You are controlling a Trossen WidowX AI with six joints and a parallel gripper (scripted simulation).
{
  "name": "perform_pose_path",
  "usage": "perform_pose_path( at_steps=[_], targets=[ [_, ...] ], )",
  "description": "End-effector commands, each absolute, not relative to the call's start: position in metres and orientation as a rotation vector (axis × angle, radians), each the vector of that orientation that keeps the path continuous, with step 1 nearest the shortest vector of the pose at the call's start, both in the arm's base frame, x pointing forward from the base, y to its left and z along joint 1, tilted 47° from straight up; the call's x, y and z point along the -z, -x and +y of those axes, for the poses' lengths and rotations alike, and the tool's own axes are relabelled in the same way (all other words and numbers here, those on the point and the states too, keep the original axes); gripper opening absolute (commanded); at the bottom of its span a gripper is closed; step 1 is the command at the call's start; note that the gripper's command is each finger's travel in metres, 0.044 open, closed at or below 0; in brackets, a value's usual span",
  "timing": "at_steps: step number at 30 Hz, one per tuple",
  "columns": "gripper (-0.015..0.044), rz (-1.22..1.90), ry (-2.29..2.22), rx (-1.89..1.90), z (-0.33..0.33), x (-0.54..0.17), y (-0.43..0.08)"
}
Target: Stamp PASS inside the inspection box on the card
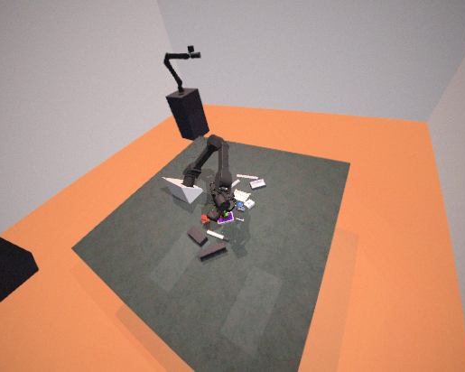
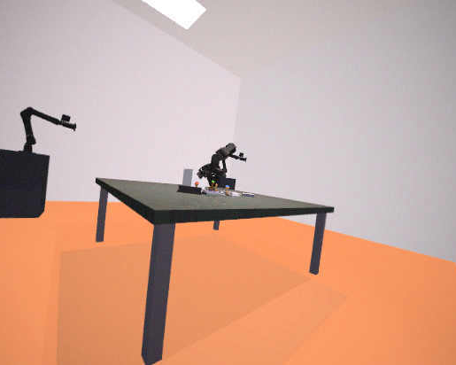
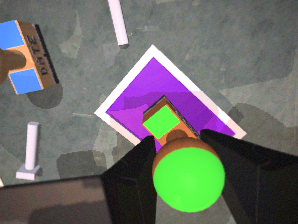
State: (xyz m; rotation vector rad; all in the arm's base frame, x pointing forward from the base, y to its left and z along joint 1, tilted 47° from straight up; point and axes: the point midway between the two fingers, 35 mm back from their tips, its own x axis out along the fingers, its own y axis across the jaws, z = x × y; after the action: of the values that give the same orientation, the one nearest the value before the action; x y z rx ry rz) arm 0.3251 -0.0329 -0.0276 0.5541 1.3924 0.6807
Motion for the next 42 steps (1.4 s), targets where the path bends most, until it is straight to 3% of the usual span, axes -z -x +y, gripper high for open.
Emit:
perform_pose_path(
  at_steps=[1,42],
  targets=[
    [0.0,1.392,-0.56,-0.681,-0.0304,0.0297,-0.3243],
    [0.0,1.39,-0.556,-0.685,-0.0261,0.0337,-0.3246]
  ],
)
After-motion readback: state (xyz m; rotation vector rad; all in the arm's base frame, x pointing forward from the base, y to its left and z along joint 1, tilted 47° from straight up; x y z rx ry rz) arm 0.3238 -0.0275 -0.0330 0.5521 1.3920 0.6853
